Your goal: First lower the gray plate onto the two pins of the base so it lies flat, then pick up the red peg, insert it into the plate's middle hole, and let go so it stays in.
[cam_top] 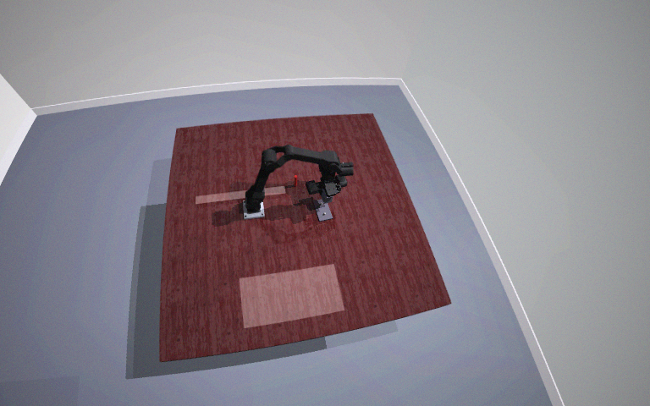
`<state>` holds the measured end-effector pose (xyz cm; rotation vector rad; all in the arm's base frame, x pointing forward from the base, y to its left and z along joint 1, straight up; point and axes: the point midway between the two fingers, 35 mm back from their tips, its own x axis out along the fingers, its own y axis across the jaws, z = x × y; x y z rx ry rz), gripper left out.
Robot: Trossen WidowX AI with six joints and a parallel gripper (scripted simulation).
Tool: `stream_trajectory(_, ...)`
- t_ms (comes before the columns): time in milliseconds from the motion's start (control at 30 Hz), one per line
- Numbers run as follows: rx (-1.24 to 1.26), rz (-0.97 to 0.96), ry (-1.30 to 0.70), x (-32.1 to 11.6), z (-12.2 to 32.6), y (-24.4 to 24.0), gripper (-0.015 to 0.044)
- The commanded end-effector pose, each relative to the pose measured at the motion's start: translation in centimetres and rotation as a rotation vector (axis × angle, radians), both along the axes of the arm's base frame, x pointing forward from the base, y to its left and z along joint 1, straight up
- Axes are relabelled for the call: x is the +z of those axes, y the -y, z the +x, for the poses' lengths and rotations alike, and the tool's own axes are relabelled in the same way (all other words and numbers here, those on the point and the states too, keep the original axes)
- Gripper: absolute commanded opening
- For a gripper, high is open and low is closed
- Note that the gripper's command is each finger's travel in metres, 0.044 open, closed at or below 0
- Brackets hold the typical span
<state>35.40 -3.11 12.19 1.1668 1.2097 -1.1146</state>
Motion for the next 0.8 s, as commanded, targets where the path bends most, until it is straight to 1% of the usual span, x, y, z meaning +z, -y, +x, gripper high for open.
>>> stream_trajectory(0, -0.01, -0.001, -0.011, -1.1, -0.4, 1.3, 0.0)
stream_trajectory(333, -0.037, -0.003, -0.012, -2.6, -1.0, 3.9, 0.0)
stream_trajectory(767, -0.037, -0.003, -0.012, -2.7, -1.0, 4.0, 0.0)
